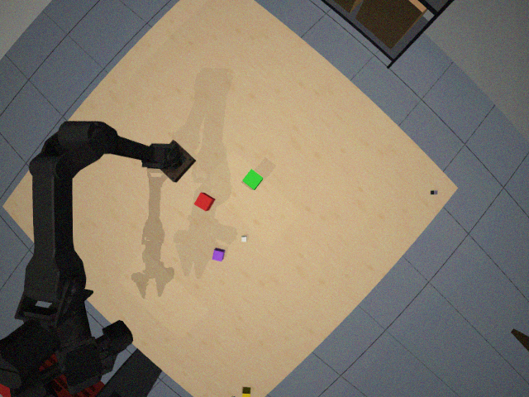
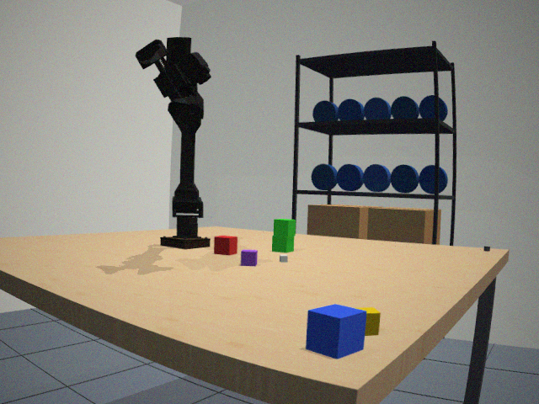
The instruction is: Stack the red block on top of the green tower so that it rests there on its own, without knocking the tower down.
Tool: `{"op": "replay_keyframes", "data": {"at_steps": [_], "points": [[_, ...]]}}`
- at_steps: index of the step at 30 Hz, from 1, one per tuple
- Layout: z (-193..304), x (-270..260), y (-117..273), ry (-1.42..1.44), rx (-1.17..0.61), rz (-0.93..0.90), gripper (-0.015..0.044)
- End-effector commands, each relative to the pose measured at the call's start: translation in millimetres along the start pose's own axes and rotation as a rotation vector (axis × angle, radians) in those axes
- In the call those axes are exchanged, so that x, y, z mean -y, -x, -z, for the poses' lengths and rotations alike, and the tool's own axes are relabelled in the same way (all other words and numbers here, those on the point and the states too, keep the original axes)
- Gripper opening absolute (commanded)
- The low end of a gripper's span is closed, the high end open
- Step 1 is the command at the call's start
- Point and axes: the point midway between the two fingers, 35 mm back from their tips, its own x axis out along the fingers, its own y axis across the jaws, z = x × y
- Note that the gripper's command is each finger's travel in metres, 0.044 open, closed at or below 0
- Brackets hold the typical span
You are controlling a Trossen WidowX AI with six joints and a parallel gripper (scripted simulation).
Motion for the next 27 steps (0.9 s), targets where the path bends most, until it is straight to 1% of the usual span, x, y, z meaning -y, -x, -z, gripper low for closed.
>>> {"op": "replay_keyframes", "data": {"at_steps": [1, 7, 11, 15, 19, 23, 24, 27], "points": [[-13, -72, 22, -0.046, -0.022, -0.226, 0.044], [-14, -169, 72, -0.065, -0.113, -0.541, 0.044], [-5, -224, 118, -0.052, -0.203, -0.734, 0.044], [12, -267, 169, -0.019, -0.315, -0.908, 0.044], [36, -299, 223, 0.037, -0.449, -1.057, 0.044], [64, -316, 275, 0.11, -0.594, -1.171, 0.044], [68, -318, 282, 0.12, -0.613, -1.183, 0.044], [69, -318, 284, 0.124, -0.62, -1.187, 0.044]]}}
